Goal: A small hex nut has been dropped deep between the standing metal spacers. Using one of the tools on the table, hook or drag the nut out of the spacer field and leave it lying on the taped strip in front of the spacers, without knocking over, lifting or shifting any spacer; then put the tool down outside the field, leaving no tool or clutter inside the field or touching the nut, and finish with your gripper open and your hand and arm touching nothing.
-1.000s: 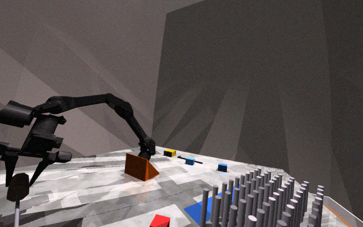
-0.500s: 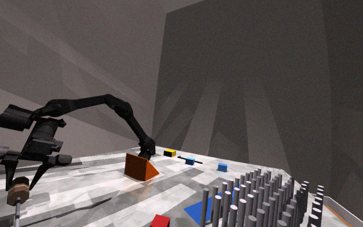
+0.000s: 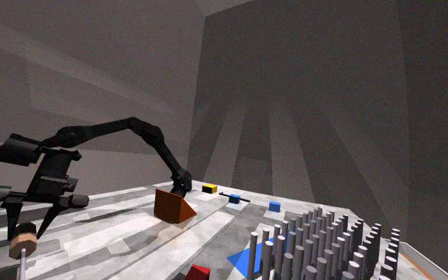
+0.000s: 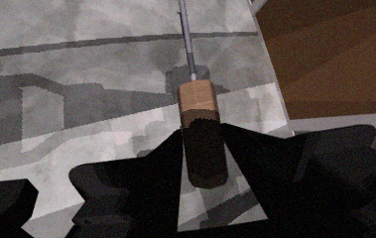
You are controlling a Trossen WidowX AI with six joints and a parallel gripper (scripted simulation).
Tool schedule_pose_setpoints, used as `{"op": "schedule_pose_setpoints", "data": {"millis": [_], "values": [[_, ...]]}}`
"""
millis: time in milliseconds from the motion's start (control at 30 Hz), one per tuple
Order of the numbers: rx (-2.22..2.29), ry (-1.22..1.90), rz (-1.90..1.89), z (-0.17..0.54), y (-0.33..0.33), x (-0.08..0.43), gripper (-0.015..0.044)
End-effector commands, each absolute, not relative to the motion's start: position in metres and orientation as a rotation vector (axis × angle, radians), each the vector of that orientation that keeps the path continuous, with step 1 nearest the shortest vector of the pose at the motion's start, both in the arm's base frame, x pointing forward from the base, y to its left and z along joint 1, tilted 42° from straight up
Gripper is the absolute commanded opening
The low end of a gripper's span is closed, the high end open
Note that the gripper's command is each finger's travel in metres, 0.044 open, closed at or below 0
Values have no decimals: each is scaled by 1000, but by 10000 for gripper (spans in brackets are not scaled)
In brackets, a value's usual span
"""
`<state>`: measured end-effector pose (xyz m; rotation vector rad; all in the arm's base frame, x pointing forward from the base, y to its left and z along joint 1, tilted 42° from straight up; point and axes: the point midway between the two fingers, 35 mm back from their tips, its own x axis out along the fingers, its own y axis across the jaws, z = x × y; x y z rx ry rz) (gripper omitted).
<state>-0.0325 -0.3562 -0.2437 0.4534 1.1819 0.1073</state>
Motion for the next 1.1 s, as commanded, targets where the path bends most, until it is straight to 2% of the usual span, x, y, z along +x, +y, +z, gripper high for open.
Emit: {"op": "schedule_pose_setpoints", "data": {"millis": [0, 1067], "values": [[449, 1182, 110, -246, -354, -33, 0], [449, 1182, 110, -261, -336, -31, 0]]}}
